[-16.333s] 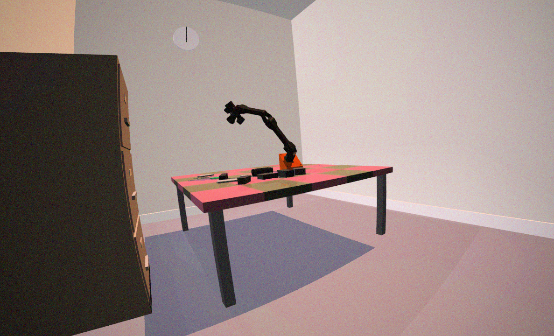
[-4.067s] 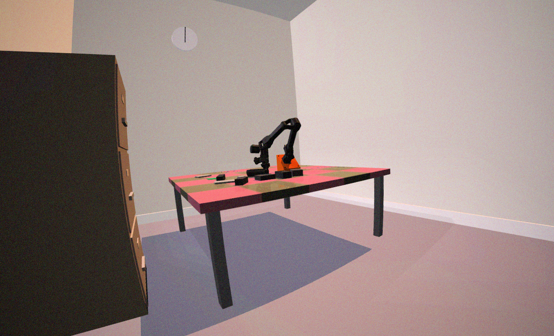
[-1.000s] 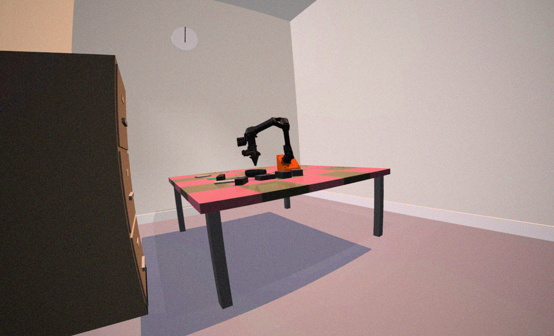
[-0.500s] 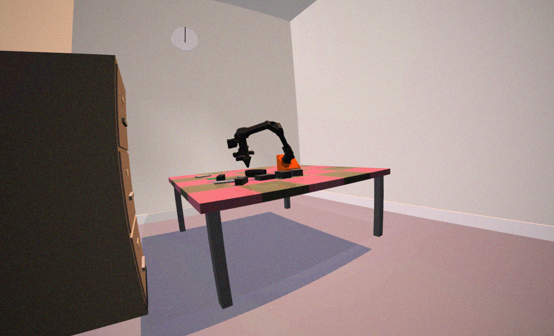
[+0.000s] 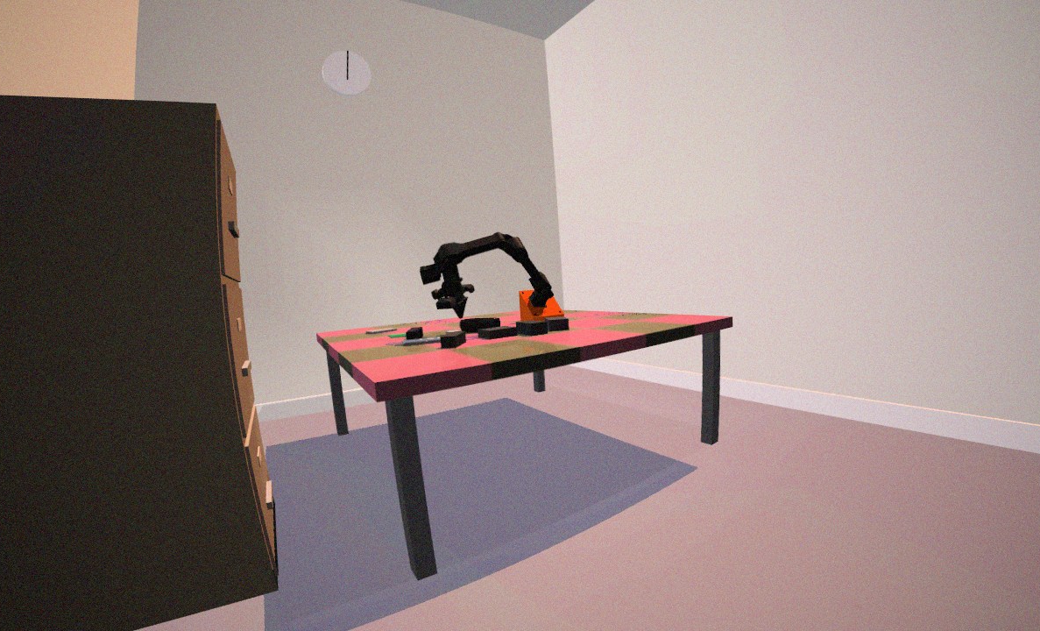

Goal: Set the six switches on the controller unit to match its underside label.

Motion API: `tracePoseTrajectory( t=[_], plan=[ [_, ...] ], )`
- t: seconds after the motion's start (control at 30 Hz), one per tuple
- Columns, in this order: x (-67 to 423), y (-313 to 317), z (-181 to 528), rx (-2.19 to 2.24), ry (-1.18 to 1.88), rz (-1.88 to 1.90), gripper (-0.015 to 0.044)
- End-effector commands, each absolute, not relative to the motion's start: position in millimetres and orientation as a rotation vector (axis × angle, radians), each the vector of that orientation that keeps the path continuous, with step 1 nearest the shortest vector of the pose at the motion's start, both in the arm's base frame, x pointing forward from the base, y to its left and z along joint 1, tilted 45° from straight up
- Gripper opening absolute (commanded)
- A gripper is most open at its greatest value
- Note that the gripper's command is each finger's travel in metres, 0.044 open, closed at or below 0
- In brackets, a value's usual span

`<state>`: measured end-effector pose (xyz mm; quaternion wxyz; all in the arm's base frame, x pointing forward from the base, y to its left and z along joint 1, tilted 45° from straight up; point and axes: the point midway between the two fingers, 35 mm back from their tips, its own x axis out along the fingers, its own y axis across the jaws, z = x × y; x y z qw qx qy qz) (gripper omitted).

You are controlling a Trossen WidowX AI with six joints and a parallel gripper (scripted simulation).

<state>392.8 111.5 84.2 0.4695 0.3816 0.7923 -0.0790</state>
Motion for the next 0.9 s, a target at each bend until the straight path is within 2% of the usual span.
tracePoseTrajectory(
  t=[0.0, 0.87],
  plan=[
    [394, 115, 80, 0.933, 1.939, -0.201, 0.0000],
    [392, 146, 50, 0.935, 1.940, -0.200, 0.0000]
  ],
)
